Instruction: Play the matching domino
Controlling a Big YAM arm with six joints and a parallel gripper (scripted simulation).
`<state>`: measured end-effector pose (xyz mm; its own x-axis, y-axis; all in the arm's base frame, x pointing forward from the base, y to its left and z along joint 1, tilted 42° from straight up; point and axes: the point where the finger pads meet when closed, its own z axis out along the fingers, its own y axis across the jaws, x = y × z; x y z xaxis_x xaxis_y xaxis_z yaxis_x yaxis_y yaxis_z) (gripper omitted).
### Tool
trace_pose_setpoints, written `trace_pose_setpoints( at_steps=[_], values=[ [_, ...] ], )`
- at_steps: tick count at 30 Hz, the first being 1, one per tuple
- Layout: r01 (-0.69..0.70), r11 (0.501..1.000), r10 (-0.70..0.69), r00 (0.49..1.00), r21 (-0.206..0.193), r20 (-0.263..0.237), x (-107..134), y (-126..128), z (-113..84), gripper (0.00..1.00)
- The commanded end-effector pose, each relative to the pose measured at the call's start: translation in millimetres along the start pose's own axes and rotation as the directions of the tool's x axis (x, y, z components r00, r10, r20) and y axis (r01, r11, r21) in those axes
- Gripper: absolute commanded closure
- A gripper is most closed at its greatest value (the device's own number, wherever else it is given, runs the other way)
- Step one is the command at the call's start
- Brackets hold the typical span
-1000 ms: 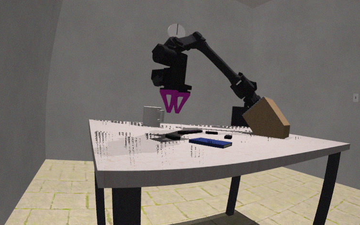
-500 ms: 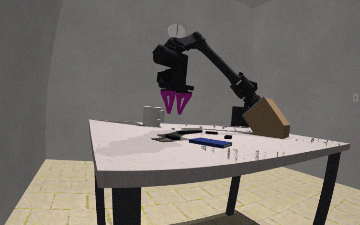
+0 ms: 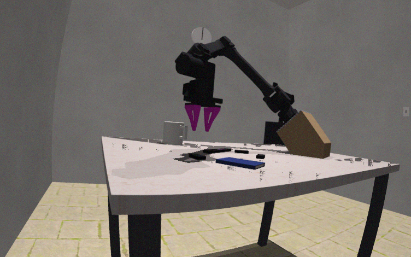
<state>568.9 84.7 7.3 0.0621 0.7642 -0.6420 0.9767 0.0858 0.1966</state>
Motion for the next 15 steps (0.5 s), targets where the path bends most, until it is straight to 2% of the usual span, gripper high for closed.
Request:
trace_pose_setpoints(
  at_steps=[1, 15],
  values=[
    [-0.009, 1.0, 0.009, 1.0, 0.004, 0.001, -4.3, 3.8, -2.0, 0.56],
    [0.008, 1.0, -0.008, 1.0, 0.0, 0.0, -3.7, 3.3, -2.9, 0.56]
  ],
)
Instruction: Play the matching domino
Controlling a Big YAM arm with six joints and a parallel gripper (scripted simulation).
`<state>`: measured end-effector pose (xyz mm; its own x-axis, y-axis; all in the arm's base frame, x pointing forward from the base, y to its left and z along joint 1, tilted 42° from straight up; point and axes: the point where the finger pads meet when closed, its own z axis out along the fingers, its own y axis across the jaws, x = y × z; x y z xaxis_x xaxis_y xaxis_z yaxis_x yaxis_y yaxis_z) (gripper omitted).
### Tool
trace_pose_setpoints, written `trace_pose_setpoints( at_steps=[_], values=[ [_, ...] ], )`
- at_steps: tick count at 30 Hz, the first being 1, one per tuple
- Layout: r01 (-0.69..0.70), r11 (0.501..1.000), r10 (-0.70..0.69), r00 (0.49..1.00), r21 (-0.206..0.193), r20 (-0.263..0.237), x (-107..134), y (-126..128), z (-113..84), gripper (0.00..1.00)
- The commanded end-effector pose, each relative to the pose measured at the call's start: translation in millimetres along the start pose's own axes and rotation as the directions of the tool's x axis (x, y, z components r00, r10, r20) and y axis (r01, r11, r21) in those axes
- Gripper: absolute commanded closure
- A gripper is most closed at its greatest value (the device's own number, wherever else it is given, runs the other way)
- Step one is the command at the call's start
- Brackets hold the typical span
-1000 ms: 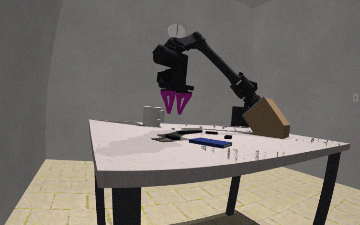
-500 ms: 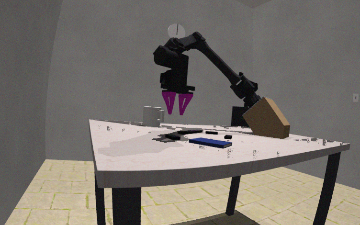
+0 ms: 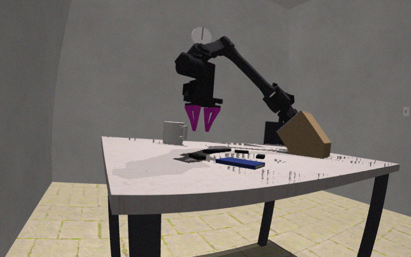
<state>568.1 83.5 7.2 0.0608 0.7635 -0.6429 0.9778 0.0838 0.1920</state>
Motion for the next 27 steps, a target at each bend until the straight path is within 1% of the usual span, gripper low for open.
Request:
trace_pose_setpoints(
  at_steps=[1, 12, 13, 27],
  values=[
    [0.009, 1.0, -0.009, 1.0, -0.004, -0.001, -3.5, 4.5, -3.2, 0.56],
    [0.016, 1.0, -0.016, 1.0, 0.0, 0.001, -6.2, 5.7, -1.7, 0.56],
    [0.012, 1.0, -0.012, 1.0, -0.008, -0.003, -1.1, 3.2, -4.3, 0.56],
    [0.041, 0.999, -0.041, 0.999, -0.005, 0.001, -7.5, 6.7, -2.4, 0.56]
  ],
)
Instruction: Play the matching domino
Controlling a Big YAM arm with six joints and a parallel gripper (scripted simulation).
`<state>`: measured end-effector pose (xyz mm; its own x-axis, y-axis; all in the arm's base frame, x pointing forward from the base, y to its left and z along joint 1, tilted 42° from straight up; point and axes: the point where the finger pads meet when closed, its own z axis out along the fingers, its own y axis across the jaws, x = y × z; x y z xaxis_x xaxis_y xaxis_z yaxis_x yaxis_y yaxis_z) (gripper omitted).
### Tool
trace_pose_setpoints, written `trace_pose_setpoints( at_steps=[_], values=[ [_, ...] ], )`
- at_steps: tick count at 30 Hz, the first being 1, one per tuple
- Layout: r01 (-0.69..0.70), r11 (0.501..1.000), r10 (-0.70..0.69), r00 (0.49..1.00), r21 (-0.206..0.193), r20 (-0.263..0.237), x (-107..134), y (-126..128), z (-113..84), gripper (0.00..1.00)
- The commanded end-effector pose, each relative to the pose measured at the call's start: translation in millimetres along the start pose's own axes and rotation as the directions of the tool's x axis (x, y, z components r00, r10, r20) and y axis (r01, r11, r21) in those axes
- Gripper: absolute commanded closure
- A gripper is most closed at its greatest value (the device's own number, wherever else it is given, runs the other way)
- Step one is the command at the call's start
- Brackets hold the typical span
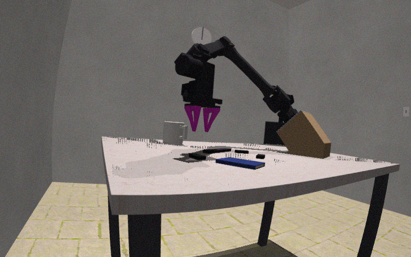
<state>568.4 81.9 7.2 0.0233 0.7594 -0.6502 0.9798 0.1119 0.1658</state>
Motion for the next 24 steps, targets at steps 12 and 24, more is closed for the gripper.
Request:
trace_pose_setpoints(
  at_steps=[12, 24],
  values=[
    [0.011, 1.0, -0.011, 1.0, -0.012, 0.0, -6.8, 7.6, 37.1, 0.56],
    [0.008, 1.0, -0.008, 1.0, -0.013, -0.001, -5.5, 7.4, 44.6, 0.56]
  ],
)
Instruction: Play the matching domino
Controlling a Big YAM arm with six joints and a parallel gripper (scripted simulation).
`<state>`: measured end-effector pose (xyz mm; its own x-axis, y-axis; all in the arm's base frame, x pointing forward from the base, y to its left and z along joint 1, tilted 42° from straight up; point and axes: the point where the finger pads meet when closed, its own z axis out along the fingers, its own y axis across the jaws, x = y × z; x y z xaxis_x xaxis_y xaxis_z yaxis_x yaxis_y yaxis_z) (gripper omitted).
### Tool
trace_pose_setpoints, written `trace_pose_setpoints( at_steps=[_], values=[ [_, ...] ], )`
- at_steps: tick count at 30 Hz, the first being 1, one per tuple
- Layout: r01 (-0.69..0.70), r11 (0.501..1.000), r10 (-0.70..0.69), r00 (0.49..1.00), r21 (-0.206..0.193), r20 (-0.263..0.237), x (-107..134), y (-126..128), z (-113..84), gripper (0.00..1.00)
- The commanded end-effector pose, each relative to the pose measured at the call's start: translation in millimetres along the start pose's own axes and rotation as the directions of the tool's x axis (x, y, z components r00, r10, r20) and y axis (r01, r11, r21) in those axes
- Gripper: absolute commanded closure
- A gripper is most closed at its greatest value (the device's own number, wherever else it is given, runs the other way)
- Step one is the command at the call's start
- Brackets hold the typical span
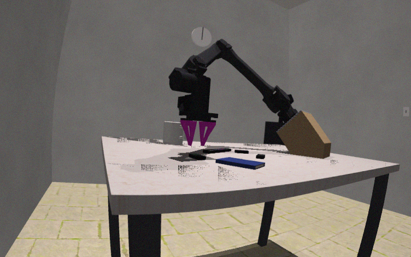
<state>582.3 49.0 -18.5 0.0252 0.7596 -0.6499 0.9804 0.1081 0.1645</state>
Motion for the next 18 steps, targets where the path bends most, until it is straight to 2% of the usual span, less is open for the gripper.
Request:
trace_pose_setpoints(
  at_steps=[1, 5, 12, 13, 18],
  values=[
    [0.012, 1.0, -0.013, 1.0, -0.018, -0.001, 3.0, 1.5, 4.0, 0.56],
    [0.024, 0.999, -0.024, 1.0, -0.024, 0.0, 5.2, 0.6, 13.1, 0.56],
    [0.024, 0.999, -0.024, 1.0, -0.024, 0.0, 5.2, 0.6, 13.1, 0.56],
    [0.017, 0.999, -0.017, 1.0, -0.027, -0.005, 7.3, 2.4, 5.4, 0.56],
    [0.02, 1.0, -0.02, 1.0, -0.024, -0.002, 5.7, 0.3, 12.0, 0.56]
  ],
)
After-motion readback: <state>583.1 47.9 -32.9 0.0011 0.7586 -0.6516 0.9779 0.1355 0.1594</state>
